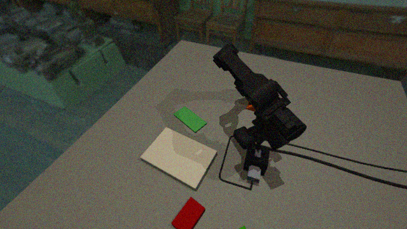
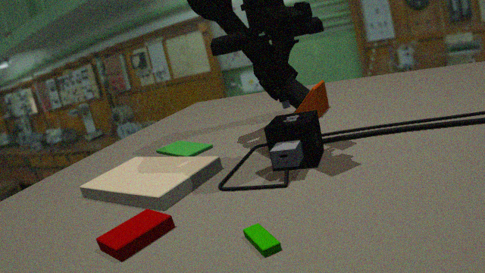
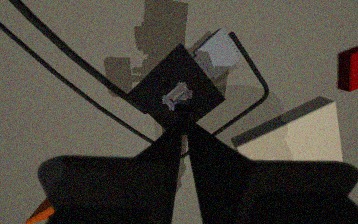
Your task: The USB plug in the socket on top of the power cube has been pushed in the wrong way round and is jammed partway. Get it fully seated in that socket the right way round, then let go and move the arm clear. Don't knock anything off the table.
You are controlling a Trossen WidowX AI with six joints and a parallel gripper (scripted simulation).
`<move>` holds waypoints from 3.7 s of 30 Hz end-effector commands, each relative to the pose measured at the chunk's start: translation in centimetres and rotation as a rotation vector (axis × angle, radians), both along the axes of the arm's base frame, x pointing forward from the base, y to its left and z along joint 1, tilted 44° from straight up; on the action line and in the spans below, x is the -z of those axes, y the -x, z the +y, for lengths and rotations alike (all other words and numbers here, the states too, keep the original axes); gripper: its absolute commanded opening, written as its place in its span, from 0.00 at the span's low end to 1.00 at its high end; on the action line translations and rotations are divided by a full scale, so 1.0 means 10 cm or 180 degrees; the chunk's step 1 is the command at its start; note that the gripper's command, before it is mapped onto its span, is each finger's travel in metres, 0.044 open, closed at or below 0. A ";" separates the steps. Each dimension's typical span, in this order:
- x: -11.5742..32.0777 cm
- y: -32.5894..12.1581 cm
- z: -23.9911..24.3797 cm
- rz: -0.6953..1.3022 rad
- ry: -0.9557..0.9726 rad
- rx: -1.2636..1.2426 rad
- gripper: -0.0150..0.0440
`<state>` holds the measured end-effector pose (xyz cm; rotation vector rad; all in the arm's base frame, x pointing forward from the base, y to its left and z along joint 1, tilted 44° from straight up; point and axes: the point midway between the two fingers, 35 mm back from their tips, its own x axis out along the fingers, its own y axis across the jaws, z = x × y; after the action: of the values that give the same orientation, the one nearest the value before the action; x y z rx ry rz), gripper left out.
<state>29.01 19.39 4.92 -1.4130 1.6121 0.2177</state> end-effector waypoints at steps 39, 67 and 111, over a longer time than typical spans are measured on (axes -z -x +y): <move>0.00 0.00 0.00 -0.2317 -0.0396 0.2490 0.25; 0.00 0.00 0.00 -0.3896 -0.0666 0.4186 0.25; 0.01 0.00 0.00 -0.5101 -0.0872 0.5476 0.25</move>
<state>29.00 19.36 4.90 0.4868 0.7340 -1.2776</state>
